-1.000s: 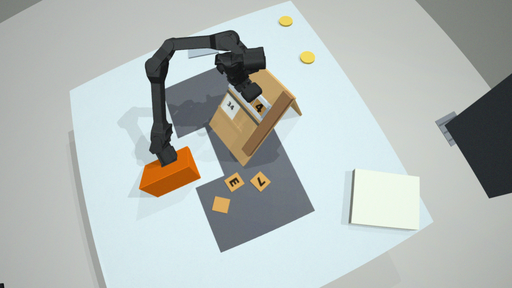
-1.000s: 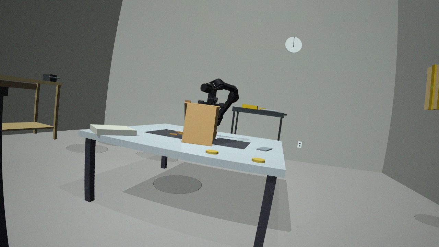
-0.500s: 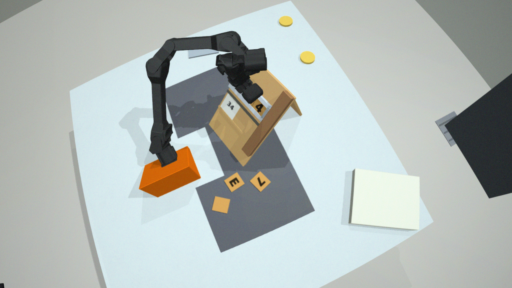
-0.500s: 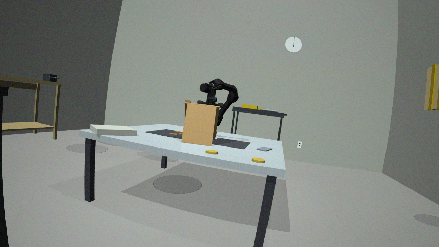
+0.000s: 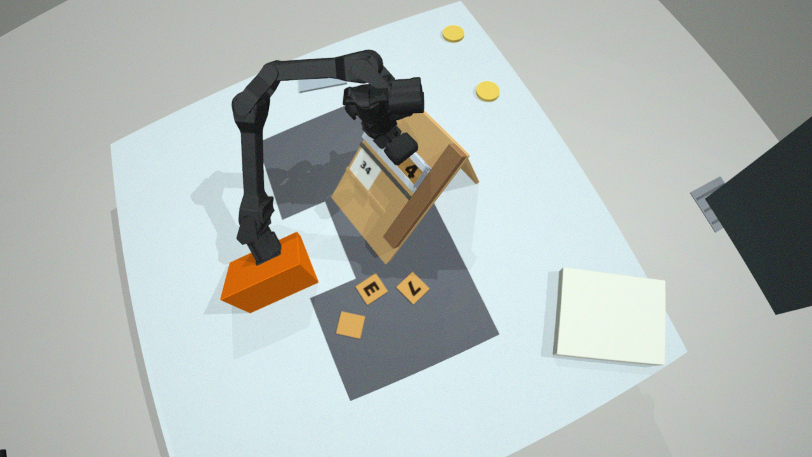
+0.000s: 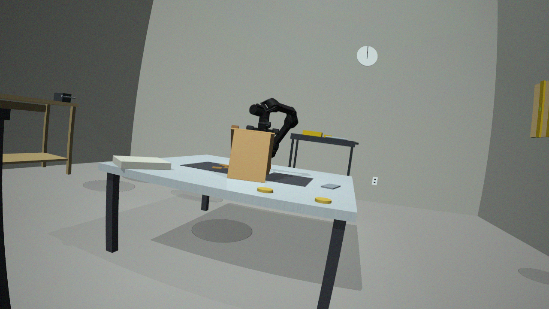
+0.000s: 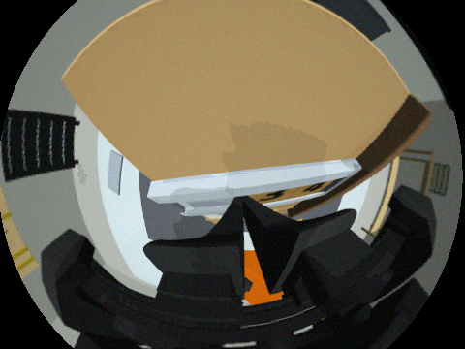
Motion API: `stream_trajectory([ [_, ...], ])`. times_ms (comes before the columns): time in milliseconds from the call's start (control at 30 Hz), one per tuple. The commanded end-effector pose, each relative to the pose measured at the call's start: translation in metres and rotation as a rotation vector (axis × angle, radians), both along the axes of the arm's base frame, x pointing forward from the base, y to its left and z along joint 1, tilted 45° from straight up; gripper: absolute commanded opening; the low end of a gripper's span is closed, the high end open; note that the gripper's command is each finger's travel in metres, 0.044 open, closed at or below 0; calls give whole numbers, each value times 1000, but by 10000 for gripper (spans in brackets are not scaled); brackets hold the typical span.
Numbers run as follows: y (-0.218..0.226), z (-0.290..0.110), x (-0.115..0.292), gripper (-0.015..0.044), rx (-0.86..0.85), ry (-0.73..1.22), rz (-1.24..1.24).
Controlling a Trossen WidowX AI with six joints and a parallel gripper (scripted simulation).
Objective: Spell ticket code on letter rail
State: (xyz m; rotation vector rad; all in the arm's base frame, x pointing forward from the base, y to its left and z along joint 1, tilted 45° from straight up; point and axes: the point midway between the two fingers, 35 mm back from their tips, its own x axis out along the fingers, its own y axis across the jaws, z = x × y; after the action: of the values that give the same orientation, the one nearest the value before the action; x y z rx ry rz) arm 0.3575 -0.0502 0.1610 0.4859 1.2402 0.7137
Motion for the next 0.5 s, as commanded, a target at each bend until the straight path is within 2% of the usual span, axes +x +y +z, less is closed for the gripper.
stream_trajectory([
  [0,-2,1,-3,0,-4,-3,0],
  [467,-15,7,-21,0,-9,-9,-9],
])
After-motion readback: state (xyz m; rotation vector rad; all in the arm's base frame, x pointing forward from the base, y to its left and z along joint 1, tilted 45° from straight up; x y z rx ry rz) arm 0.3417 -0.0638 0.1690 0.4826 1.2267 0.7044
